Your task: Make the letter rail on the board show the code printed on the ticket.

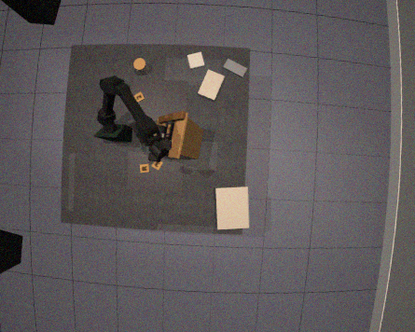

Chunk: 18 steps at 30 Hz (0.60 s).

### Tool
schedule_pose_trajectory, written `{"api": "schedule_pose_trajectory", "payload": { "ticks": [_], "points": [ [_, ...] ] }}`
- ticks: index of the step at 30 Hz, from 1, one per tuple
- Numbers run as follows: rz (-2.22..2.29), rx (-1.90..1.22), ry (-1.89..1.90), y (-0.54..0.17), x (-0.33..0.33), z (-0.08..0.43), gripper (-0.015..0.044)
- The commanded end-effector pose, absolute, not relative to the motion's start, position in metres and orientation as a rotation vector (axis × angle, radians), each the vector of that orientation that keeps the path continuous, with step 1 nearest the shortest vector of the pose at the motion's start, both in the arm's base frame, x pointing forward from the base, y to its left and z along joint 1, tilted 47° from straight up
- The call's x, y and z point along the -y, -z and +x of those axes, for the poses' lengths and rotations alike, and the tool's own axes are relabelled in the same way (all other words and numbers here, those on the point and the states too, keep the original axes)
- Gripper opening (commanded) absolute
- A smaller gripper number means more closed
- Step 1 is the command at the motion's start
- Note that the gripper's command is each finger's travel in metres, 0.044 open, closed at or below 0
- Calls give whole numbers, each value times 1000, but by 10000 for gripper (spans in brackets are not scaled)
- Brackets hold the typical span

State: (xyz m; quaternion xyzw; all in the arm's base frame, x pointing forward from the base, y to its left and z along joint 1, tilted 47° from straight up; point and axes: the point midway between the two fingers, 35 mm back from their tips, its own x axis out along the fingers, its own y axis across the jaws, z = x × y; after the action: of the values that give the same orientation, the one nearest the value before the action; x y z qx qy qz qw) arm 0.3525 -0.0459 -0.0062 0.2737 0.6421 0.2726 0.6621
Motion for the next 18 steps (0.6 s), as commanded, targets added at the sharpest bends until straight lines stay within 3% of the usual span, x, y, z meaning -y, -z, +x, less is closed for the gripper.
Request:
{"api": "schedule_pose_trajectory", "payload": {
  "ticks": [1, 18],
  "points": [
    [624, -1447, -616, 7, 44, 355, 0],
    [624, -1447, -617, 11, 40, 361, 0]
  ]
}}
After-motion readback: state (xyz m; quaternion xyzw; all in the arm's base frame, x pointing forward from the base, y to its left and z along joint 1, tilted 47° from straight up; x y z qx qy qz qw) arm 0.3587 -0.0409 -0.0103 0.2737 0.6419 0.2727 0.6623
